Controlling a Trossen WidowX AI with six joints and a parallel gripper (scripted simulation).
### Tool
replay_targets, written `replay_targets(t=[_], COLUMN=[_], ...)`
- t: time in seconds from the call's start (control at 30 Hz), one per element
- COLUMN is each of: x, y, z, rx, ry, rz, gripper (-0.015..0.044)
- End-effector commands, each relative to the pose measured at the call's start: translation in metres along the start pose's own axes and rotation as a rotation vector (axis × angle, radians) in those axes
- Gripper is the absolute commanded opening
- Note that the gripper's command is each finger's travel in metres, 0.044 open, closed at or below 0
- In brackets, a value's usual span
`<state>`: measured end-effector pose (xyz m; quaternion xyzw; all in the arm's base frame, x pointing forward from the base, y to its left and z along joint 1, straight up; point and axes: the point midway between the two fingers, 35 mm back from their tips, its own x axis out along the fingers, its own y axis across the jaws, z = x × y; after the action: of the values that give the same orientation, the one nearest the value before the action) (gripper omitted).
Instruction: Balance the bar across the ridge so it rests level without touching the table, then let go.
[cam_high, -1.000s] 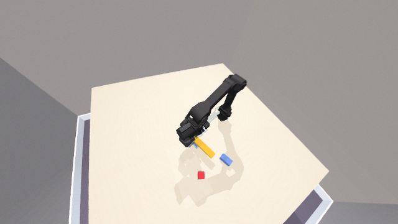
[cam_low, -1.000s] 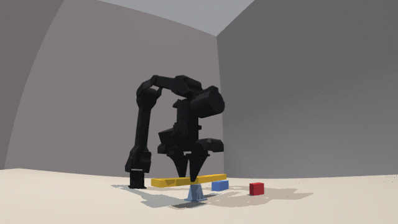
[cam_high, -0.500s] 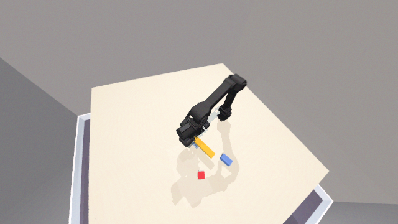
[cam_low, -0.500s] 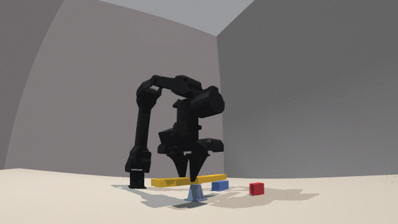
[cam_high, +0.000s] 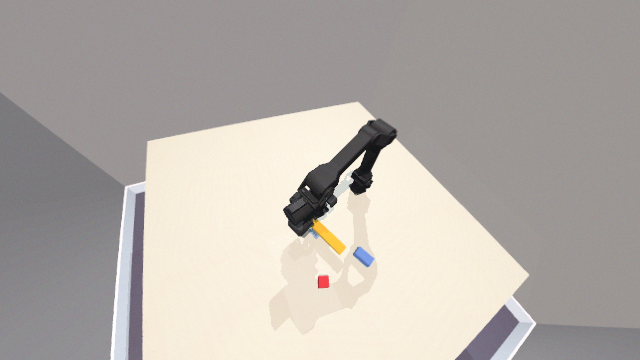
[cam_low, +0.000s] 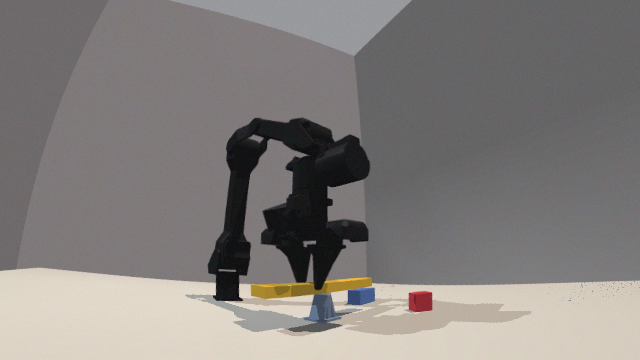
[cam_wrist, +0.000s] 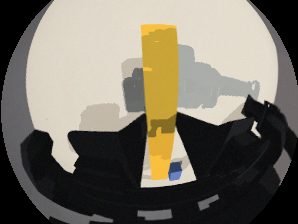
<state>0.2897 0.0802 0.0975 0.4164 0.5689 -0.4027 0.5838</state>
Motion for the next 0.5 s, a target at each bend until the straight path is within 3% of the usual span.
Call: replay_targets(t=[0.0,0.13,0.47], x=[0.0,0.0,0.0], y=[0.0,0.0,0.0], z=[0.0,0.0,0.0], rx=[0.0,0.0,0.0], ry=[0.0,0.0,0.0], rz=[0.0,0.0,0.0], gripper=[0.0079,0.0167,0.0167])
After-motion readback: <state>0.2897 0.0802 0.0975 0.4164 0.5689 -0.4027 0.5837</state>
